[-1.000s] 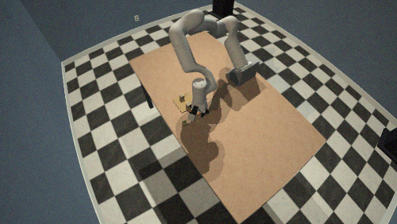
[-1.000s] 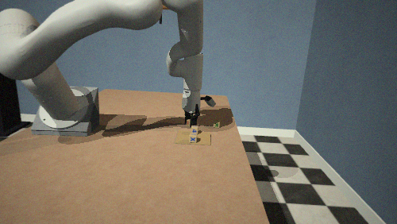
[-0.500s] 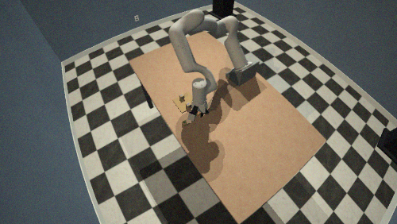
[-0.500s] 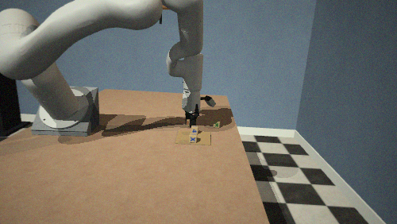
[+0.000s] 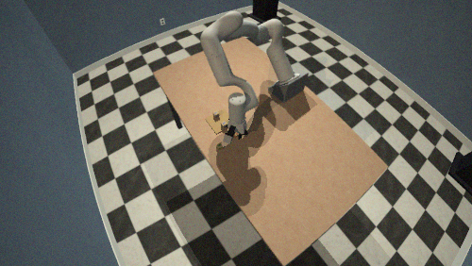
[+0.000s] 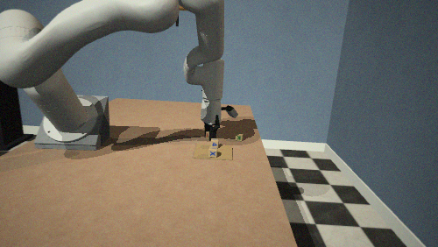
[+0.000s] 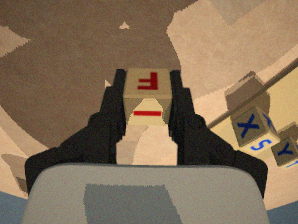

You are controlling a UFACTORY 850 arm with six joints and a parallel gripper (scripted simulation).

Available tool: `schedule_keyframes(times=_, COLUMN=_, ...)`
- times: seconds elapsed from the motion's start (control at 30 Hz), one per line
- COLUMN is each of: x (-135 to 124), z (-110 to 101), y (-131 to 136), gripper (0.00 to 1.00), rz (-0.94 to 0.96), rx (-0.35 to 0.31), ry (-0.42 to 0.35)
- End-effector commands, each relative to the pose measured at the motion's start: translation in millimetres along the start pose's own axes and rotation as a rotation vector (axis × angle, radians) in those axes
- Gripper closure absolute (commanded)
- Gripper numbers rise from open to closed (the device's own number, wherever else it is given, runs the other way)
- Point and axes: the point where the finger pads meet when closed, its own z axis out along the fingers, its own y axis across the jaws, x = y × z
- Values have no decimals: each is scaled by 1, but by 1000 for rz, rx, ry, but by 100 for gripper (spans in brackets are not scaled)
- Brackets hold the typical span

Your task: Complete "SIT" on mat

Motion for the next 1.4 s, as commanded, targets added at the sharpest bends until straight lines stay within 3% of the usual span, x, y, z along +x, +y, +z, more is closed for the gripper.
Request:
schedule_keyframes(times=0.0, x=1, z=-1, y=0, gripper=73, rz=1, rx=0, ry=2)
schedule_keyframes(times=0.4, x=1, z=-7, y=0, gripper=73, rz=1, rx=0, ry=2)
schedule_keyframes(times=0.77, x=1, z=-79, y=0, gripper=73, rz=1, rx=0, ry=2)
schedule_keyframes(times=0.97, x=1, z=-97, y=0, gripper=73, rz=1, rx=0, ry=2)
schedule_keyframes(times=1.37, x=1, z=-101, y=0, gripper=73, rz=1, rx=0, ry=2)
